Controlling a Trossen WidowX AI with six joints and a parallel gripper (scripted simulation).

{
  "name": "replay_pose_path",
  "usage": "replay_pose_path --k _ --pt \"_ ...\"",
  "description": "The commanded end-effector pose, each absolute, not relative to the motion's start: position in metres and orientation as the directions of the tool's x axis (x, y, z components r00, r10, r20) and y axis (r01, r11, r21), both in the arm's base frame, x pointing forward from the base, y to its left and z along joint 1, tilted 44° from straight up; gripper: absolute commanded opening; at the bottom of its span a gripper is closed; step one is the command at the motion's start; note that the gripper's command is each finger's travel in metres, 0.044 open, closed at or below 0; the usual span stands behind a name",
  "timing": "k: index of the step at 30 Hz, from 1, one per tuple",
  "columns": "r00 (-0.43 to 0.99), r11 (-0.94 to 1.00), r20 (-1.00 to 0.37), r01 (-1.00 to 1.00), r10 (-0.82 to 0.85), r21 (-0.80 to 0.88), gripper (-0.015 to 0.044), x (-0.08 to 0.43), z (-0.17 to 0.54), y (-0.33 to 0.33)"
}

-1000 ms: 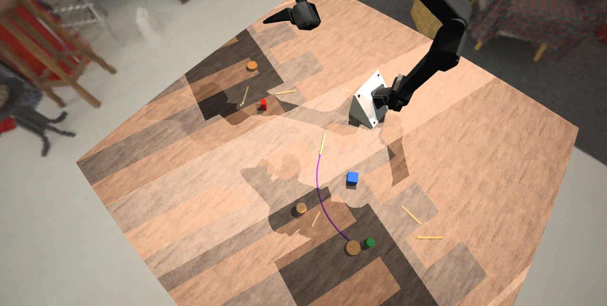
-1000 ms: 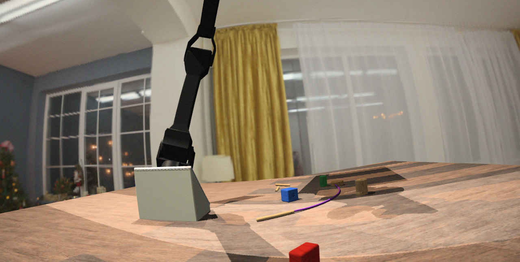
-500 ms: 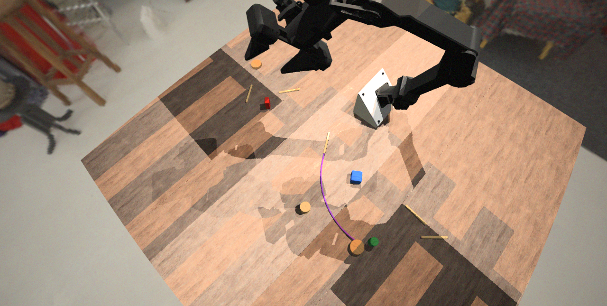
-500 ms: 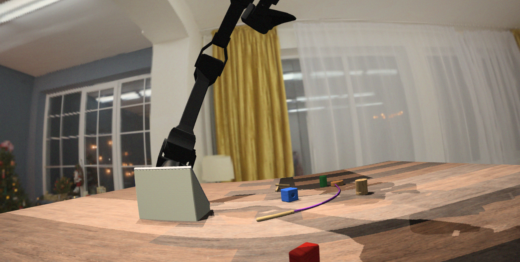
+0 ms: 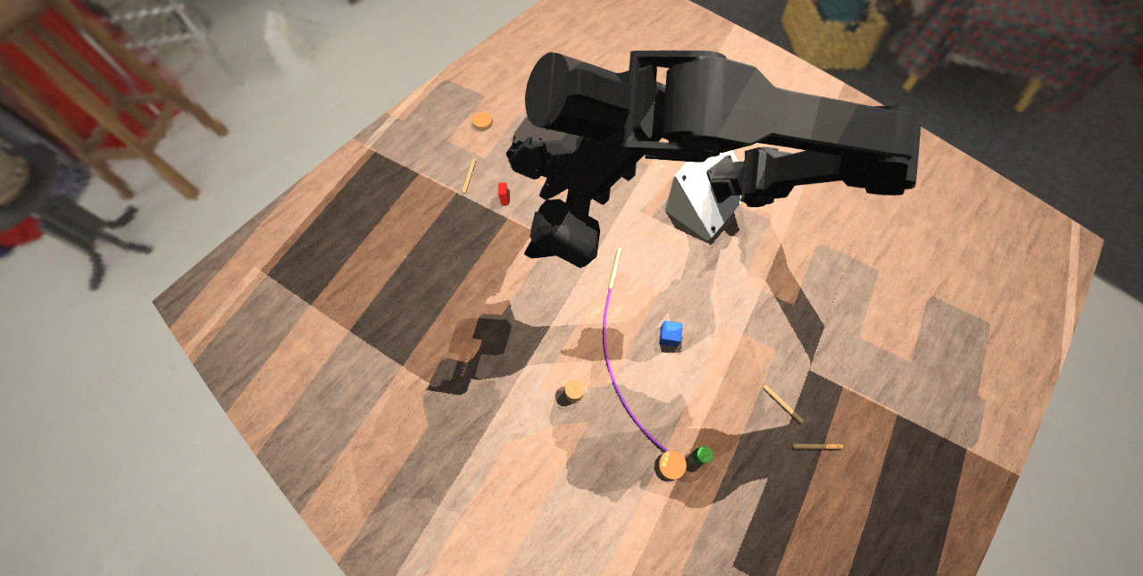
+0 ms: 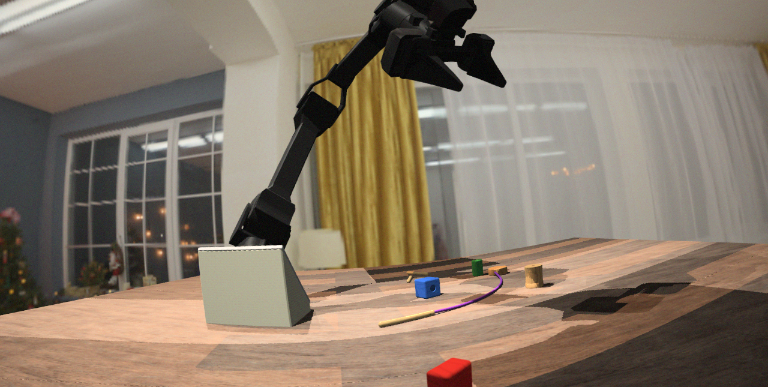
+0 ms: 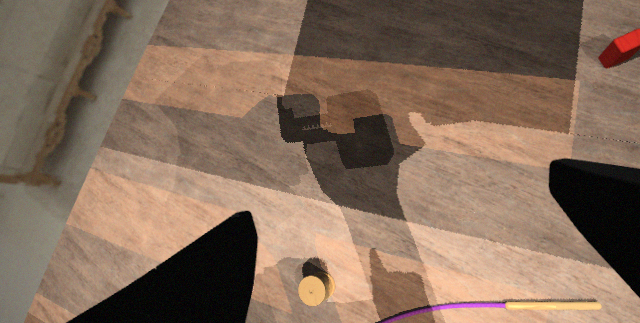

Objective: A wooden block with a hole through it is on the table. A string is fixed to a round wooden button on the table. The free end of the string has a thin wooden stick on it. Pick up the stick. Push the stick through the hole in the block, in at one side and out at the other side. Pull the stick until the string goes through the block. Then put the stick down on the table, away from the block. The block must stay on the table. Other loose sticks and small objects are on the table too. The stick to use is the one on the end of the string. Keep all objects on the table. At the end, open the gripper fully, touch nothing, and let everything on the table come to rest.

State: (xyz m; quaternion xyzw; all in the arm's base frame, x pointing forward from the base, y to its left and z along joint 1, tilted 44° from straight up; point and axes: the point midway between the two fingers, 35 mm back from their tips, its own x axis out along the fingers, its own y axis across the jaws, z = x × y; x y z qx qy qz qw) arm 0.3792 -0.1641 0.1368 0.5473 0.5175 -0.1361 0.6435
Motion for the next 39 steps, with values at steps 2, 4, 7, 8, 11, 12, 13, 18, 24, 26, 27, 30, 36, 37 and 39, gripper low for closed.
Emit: replay_pose_path --k 2,4,7,8,11,12,13,18,24,26,27,30,36,37,39 --pt "0.318 0.805 -0.795 0.138 0.516 0.578 0.0440 0.366 0.129 -0.084" --pt "0.294 0.829 -0.792 -0.003 0.535 0.559 0.0440 0.362 0.127 -0.070" --pt "0.258 0.827 -0.786 -0.216 0.562 0.520 0.0440 0.356 0.124 -0.049" --pt "0.246 0.815 -0.784 -0.286 0.570 0.503 0.0440 0.354 0.124 -0.042" --pt "0.207 0.752 -0.778 -0.486 0.593 0.445 0.0440 0.346 0.121 -0.022" --pt "0.194 0.722 -0.776 -0.548 0.601 0.422 0.0440 0.343 0.120 -0.016" --pt "0.181 0.688 -0.773 -0.607 0.608 0.398 0.0440 0.340 0.119 -0.010" --pt "0.113 0.458 -0.761 -0.851 0.638 0.258 0.0440 0.323 0.115 0.021" --pt "0.028 0.103 -0.745 -0.993 0.666 0.055 0.0440 0.299 0.110 0.054" --pt "-0.001 -0.022 -0.739 -1.000 0.673 -0.019 0.0440 0.290 0.108 0.064" --pt "-0.016 -0.084 -0.736 -0.995 0.676 -0.056 0.0440 0.286 0.107 0.069" --pt "-0.060 -0.262 -0.727 -0.950 0.684 -0.169 0.0440 0.272 0.105 0.083" --pt "-0.101 -0.412 -0.719 -0.869 0.688 -0.273 0.0440 0.258 0.103 0.096" --pt "-0.101 -0.412 -0.719 -0.869 0.688 -0.273 0.0440 0.258 0.103 0.096" --pt "-0.101 -0.412 -0.719 -0.869 0.688 -0.273 0.0440 0.258 0.103 0.096"
